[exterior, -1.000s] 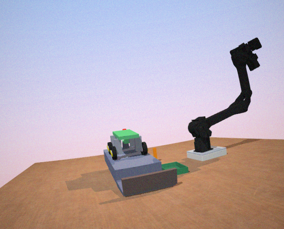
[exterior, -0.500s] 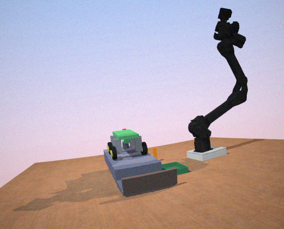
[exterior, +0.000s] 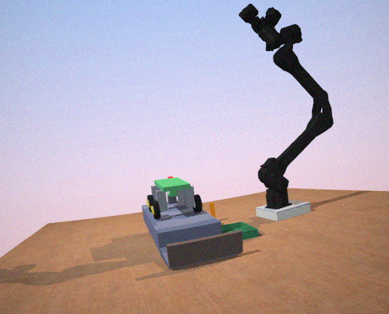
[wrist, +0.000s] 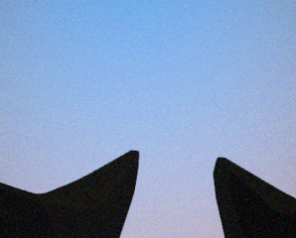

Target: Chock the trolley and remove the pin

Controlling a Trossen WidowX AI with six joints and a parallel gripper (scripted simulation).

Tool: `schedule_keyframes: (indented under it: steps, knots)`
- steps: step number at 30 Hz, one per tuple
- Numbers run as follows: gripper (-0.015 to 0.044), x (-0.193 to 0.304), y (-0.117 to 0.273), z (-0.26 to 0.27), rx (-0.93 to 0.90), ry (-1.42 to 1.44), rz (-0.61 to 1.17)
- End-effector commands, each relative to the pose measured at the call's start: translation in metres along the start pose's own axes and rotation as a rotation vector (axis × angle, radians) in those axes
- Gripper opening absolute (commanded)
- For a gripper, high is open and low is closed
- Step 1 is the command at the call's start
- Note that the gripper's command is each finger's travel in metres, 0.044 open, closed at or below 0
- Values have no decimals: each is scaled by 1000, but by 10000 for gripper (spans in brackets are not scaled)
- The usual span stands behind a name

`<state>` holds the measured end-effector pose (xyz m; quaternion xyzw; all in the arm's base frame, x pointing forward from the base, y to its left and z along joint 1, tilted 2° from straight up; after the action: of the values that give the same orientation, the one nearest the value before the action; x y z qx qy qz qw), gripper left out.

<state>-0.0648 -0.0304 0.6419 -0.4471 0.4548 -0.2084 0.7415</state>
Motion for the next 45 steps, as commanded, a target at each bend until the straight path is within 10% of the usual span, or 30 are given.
schedule_keyframes:
  steps: [1, 15, 29, 45]
  knots:
    - [190, 52, -6, 45, -141, 217, 135]
    - [190, 221, 29, 127, -657, 845, 525]
    - [190, 380, 146, 125, -1464, 1273, 924]
    - [190, 420, 318, 58, -2682, 840, 1218]
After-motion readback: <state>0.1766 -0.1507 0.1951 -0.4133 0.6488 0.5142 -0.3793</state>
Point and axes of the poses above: the point midway between the two fingers, 35 mm back from their tips, its own y axis back along the fingers, its own z axis across the jaws, x = y × z, the point moved 4 cm from there along y, back along the fingers, and after that the axes turned 2 degrees about y, right-handed, at the moved point
